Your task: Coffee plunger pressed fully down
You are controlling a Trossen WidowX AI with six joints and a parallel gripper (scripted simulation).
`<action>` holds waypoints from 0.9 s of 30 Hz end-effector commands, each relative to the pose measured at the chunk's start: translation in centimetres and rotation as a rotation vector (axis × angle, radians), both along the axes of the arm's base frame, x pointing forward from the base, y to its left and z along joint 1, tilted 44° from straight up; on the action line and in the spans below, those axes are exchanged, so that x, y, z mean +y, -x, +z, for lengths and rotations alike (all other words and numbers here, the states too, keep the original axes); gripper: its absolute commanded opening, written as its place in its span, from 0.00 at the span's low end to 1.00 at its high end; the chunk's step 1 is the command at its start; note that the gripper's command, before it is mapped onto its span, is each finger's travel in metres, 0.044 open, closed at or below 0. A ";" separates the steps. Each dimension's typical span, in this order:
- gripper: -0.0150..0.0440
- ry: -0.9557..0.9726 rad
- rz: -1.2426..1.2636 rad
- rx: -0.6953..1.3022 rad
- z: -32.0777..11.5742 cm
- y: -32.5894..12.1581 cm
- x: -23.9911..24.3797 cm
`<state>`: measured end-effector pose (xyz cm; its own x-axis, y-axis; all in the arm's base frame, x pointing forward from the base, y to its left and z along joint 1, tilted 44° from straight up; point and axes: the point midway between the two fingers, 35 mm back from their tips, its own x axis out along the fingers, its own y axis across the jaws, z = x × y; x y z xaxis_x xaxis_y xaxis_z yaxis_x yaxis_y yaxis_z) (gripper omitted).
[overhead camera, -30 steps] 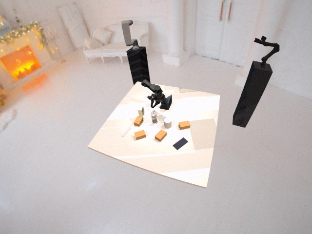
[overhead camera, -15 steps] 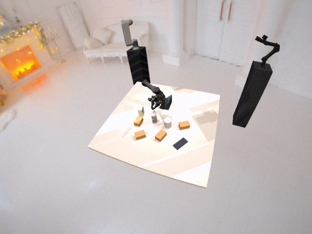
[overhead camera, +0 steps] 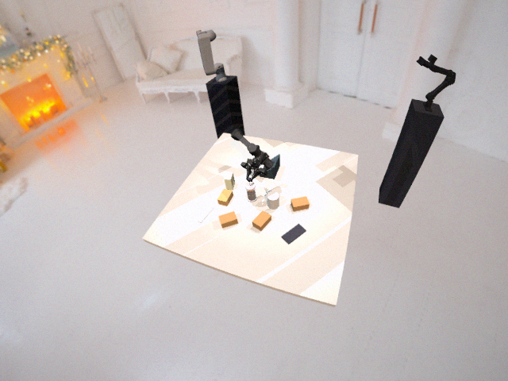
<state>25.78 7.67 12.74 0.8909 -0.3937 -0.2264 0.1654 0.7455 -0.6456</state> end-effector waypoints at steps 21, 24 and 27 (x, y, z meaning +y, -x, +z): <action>0.45 0.037 -0.001 0.018 -2.2 -1.0 -2.4; 0.45 0.037 -0.001 0.017 -2.2 -1.1 -2.3; 0.45 0.037 -0.001 0.017 -2.2 -1.1 -2.3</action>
